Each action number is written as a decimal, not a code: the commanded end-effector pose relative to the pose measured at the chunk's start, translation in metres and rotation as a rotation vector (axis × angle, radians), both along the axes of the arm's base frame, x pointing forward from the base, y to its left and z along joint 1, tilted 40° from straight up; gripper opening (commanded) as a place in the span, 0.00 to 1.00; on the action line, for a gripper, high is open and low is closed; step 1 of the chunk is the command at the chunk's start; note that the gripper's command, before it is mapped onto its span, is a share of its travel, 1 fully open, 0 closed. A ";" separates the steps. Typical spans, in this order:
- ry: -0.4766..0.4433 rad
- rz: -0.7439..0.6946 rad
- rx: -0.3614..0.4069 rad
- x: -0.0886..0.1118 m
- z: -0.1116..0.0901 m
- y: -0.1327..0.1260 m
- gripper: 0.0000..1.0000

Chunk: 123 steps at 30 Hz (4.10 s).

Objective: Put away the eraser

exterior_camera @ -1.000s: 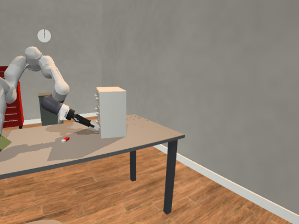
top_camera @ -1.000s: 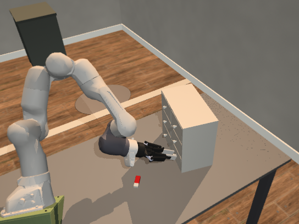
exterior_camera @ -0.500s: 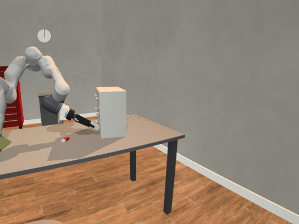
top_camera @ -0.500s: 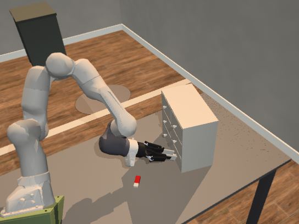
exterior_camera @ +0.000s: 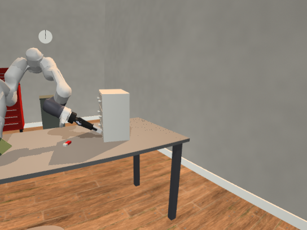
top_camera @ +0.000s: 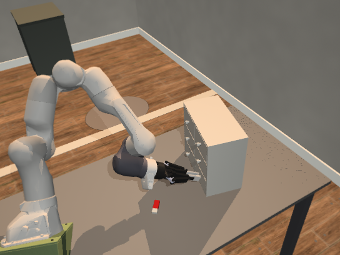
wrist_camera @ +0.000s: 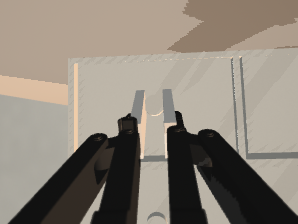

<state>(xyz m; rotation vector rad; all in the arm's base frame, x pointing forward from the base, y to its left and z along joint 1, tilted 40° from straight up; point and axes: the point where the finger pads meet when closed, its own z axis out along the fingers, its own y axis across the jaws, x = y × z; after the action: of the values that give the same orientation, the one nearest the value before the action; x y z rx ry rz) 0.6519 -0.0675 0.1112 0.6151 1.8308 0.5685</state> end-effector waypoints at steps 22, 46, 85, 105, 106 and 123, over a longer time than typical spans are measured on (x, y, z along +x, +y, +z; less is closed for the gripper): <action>0.003 0.002 0.004 0.000 -0.001 0.001 0.08; 0.003 0.002 0.004 -0.015 -0.002 0.005 0.08; 0.003 0.002 0.004 -0.062 -0.006 0.017 0.08; 0.003 0.002 0.004 -0.065 -0.006 0.018 0.08; 0.003 0.002 0.004 -0.065 -0.006 0.018 0.08; 0.003 0.002 0.004 -0.065 -0.006 0.018 0.08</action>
<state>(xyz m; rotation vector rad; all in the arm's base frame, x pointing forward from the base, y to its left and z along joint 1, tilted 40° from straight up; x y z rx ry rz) 0.5877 -0.0491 0.1054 0.6184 1.8336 0.5756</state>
